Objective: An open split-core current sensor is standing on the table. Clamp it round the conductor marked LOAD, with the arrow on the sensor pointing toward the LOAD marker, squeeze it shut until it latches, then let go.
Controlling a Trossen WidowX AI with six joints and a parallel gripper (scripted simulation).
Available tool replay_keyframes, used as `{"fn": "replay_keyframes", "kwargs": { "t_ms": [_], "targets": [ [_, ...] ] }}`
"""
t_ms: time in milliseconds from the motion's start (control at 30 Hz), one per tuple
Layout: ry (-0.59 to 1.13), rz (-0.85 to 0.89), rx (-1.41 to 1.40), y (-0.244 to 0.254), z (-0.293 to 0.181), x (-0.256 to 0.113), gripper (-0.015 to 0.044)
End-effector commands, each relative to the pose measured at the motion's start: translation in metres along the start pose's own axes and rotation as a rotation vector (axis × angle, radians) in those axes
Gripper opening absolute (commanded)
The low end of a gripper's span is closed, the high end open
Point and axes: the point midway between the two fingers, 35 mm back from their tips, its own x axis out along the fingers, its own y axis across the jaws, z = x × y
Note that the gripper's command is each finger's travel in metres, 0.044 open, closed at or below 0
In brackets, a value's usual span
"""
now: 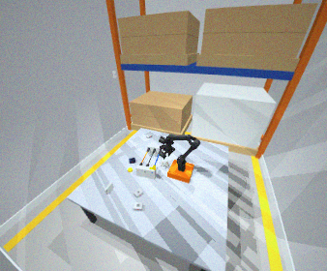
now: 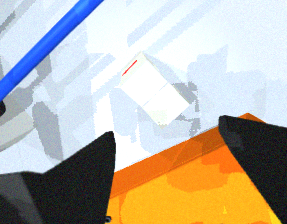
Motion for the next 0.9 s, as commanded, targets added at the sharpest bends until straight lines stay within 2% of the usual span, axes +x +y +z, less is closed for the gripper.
{"fn": "replay_keyframes", "kwargs": {
  "t_ms": [0, 133, 500, 867],
  "targets": [
    [0.046, -0.102, 0.701, 0.008, 0.015, -0.003, 0.032],
    [0.046, -0.142, 0.909, 0.011, 0.019, -0.002, 0.032],
    [0.046, -0.143, 0.914, 0.011, 0.019, -0.001, 0.032],
    [0.046, -0.143, 0.914, 0.009, 0.019, 0.015, 0.032]
  ]
}}
